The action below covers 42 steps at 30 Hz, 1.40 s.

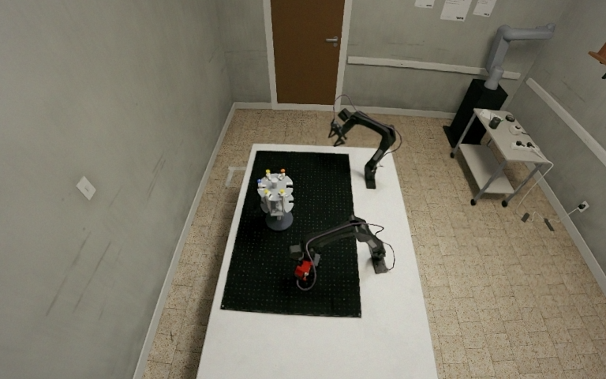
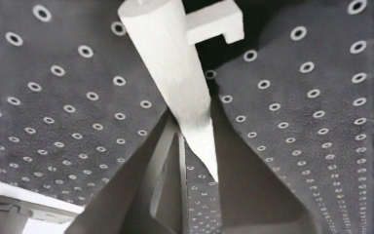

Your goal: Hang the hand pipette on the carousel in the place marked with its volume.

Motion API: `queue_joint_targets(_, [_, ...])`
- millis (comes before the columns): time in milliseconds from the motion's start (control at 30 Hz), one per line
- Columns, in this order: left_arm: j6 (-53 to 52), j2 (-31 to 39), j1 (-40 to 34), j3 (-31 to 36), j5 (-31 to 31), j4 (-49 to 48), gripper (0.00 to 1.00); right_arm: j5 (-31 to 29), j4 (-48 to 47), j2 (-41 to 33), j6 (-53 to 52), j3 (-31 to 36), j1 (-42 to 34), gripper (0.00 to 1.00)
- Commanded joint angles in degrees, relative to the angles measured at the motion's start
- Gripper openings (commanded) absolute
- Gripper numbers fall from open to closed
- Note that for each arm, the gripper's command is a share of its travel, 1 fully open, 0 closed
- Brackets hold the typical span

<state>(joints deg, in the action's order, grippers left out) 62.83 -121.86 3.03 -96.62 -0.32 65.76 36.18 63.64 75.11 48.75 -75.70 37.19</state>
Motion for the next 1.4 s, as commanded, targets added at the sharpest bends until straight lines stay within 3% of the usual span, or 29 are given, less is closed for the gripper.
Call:
queue_joint_targets(0, [0.14,2.56,0.42,-2.85,0.83,2.05,0.12,0.93,-0.48,0.36,0.32,-1.13,0.53,1.00])
queue_joint_targets(1367, [0.13,2.58,0.42,-18.15,0.82,17.66,0.12,0.93,-0.48,0.36,0.32,-1.13,0.53,1.00])
